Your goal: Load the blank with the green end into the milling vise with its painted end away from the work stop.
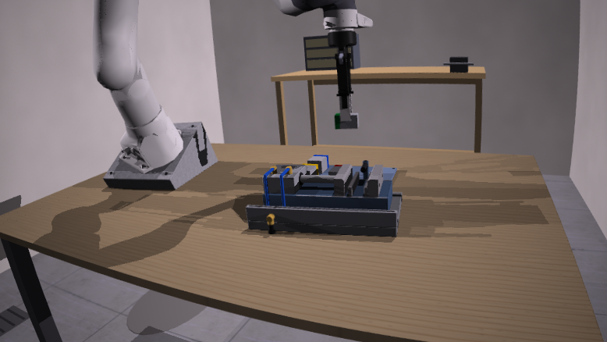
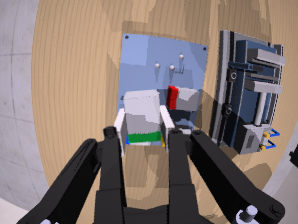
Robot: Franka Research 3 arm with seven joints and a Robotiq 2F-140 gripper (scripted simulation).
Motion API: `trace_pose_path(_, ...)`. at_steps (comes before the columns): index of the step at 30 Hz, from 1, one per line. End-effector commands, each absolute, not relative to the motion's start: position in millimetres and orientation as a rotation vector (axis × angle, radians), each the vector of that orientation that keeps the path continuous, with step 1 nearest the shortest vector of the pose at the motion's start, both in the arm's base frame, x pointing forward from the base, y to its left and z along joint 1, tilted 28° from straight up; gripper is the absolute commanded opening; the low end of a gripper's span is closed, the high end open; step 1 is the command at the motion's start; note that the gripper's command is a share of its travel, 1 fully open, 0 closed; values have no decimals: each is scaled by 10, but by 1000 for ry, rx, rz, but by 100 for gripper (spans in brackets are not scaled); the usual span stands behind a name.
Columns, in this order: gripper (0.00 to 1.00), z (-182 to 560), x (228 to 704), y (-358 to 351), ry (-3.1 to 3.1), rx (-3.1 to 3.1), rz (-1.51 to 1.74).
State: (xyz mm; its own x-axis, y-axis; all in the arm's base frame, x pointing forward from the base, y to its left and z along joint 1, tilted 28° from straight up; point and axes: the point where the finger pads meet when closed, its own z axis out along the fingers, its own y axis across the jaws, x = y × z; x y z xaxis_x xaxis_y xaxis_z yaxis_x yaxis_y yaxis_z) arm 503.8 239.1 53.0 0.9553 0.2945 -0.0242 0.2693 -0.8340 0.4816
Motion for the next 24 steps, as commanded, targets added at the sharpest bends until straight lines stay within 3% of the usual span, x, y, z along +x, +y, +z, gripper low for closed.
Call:
trace_pose_path(1, 0, 546, 5045, 2412, 567, 2584, 27)
trace_pose_path(24, 0, 559, 5051, 2426, 909, 2497, -63)
